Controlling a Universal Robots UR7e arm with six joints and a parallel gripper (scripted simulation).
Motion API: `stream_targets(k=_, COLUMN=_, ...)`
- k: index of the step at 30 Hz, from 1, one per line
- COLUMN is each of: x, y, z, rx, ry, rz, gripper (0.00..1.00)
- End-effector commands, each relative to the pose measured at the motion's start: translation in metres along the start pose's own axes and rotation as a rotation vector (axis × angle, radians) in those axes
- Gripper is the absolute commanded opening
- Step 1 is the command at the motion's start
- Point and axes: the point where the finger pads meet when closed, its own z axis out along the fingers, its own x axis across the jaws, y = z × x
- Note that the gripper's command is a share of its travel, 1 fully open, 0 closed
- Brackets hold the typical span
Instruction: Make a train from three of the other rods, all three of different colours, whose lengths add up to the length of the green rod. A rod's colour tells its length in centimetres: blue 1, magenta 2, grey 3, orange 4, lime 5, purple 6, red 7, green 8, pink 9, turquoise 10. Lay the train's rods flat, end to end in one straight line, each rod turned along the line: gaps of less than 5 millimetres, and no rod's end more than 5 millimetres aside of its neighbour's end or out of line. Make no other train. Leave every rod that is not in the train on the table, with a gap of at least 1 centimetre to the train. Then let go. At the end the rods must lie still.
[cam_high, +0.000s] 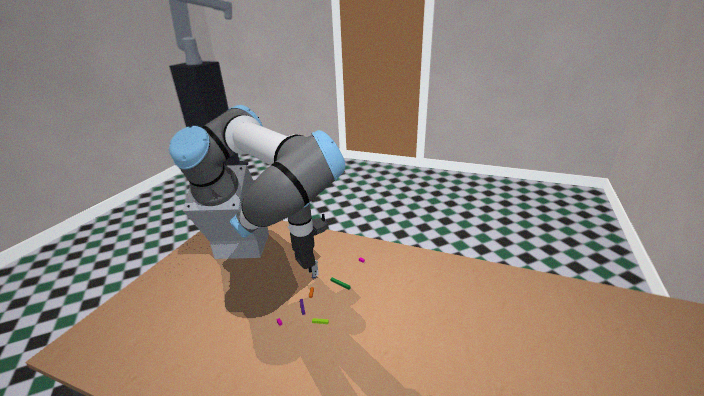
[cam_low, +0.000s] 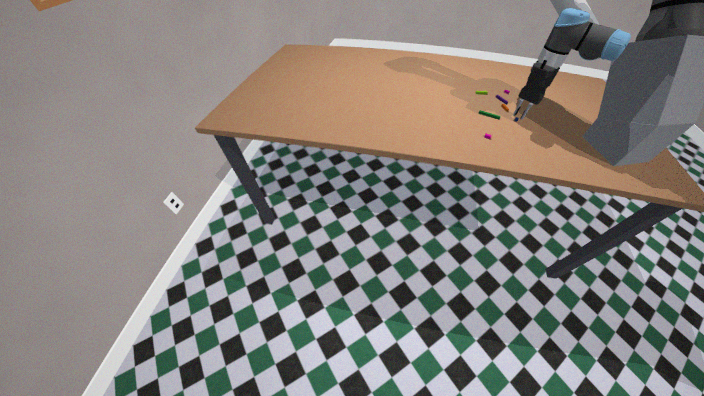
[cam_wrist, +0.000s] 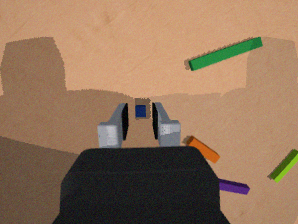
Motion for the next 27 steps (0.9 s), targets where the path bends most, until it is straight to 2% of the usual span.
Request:
stream_targets(k=1, x=0.0003, y=-0.0001, z=-0.0003, rx=0.000, ry=0.001, rz=0.000, gripper=0.54)
stream_targets(k=27, x=0.0003, y=-0.0001, z=0.0032, rx=0.000, ry=0.001, rz=0.000, gripper=0.54)
